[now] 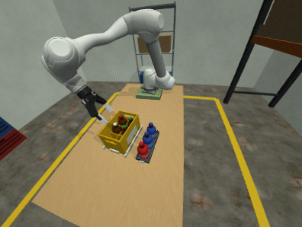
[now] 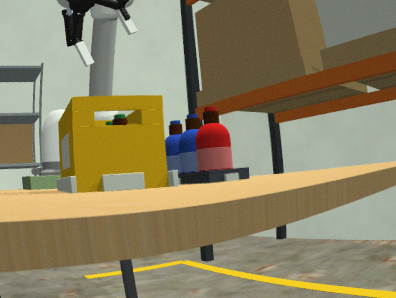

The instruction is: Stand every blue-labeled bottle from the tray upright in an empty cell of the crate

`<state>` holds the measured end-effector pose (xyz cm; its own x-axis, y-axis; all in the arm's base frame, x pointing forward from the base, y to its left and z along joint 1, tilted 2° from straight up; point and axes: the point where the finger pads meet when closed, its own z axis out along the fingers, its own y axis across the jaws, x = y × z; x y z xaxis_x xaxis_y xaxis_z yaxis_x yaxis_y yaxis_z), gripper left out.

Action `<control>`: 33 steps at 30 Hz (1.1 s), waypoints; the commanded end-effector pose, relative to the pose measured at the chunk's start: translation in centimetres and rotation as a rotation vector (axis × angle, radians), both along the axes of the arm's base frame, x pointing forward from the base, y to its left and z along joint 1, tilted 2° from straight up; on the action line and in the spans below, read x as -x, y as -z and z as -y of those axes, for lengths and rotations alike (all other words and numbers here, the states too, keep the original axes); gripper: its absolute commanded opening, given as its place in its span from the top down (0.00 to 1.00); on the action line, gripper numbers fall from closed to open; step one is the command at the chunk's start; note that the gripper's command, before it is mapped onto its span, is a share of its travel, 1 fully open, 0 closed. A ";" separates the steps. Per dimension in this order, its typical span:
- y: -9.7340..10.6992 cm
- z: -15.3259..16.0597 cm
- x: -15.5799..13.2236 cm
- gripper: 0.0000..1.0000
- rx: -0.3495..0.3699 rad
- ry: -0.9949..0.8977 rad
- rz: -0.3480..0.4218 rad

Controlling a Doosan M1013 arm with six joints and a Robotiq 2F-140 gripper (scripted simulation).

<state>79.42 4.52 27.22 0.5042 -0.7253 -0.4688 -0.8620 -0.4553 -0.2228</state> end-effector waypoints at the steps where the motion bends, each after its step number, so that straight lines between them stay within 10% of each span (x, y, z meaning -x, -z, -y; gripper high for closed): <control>1: 1.7 0.6 1.4 0.00 0.104 -0.034 0.023; 21: 5.0 4.2 5.5 0.00 0.488 -0.241 0.153; 27: 5.1 4.4 5.6 0.00 0.506 -0.253 0.160; 28: 5.1 4.4 5.6 1.00 0.506 -0.253 0.160; 33: 5.1 4.4 5.6 1.00 0.506 -0.253 0.160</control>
<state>73.80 0.13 22.11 0.7267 -0.6869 0.0004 -0.6863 -0.7261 -0.0428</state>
